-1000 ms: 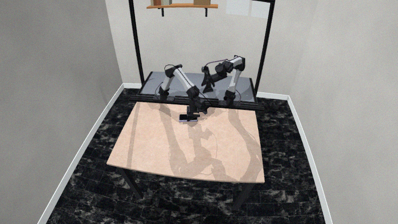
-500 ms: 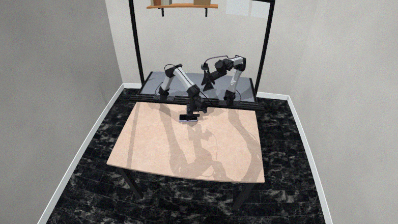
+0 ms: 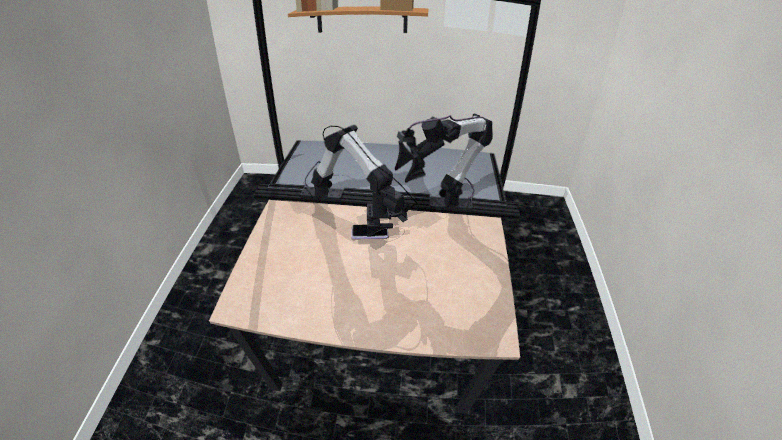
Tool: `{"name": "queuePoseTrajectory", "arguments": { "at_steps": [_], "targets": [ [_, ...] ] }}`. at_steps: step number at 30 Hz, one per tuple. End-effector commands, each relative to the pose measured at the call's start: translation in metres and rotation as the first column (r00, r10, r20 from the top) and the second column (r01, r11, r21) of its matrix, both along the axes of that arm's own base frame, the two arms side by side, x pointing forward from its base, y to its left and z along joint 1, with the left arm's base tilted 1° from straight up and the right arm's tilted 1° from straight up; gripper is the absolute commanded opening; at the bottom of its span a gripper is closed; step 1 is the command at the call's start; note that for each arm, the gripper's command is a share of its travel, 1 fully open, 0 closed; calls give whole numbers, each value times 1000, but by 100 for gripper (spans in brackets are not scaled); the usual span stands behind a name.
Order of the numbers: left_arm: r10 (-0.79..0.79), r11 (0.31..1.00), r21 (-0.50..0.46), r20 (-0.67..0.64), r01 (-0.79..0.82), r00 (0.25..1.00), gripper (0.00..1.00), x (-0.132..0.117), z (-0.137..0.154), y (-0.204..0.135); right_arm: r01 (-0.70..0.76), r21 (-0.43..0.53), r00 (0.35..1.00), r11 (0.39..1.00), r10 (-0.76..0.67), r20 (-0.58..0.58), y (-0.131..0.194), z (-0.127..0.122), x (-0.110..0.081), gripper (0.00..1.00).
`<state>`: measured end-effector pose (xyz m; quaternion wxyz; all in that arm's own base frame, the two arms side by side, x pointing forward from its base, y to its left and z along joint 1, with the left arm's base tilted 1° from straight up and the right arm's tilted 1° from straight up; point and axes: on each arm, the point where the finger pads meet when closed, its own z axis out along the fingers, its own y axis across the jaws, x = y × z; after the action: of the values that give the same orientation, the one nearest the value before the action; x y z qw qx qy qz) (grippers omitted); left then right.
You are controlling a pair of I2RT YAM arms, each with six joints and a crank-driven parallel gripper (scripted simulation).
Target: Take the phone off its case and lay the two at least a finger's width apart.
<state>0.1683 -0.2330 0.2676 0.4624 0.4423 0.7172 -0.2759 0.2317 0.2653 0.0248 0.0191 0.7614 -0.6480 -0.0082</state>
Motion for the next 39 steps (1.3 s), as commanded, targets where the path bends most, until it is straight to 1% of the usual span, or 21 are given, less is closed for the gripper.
{"name": "queuePoseTrajectory", "arguments": {
  "at_steps": [1,4,8,11,14,22,24,26,28,30,31,34,36,39],
  "targets": [
    [112,992,-65,13,-111,994,100,3,2,-3,13,55,999,998,-16,51,9,25,9,100],
    [109,993,-54,0,-108,994,100,-2,-16,-8,13,55,999,998,-16,51,9,25,9,100],
    [96,995,-18,-26,-97,995,100,-10,-43,-12,13,55,999,998,-16,51,9,25,9,100],
    [86,996,1,-36,-86,996,100,-14,-54,-13,13,55,999,998,-16,51,9,25,9,100],
    [77,997,-2,-33,-77,996,100,-15,-50,-14,14,55,999,998,-16,51,9,25,9,100],
    [72,997,4,-35,-72,997,100,-16,-51,-14,14,55,999,998,-16,51,9,25,9,100],
    [72,997,4,-35,-72,997,100,-16,-51,-14,14,36,999,999,-15,37,10,14,10,95],
    [72,997,4,-35,-72,997,100,-16,-51,-14,14,20,1000,1000,-14,25,9,-3,8,93],
    [72,997,4,-35,-72,997,100,-16,-51,-14,13,9,1000,1000,-13,17,4,-13,4,91],
    [72,997,4,-35,-72,997,100,-16,-51,-14,13,9,1000,1000,-13,17,4,-13,4,91],
    [72,997,4,-34,-72,997,100,-15,-51,-14,13,16,1000,1000,-13,22,4,-7,4,89],
    [72,997,4,-34,-72,997,100,-15,-51,-14,12,9,1000,1000,-12,16,5,-19,3,89],
    [72,997,4,-34,-72,997,100,-15,-51,-14,14,20,1000,1000,-14,25,4,-9,4,89],
    [72,997,4,-34,-72,997,100,-15,-51,-14,15,24,1000,1000,-15,24,5,-8,4,80]
  ]
}}
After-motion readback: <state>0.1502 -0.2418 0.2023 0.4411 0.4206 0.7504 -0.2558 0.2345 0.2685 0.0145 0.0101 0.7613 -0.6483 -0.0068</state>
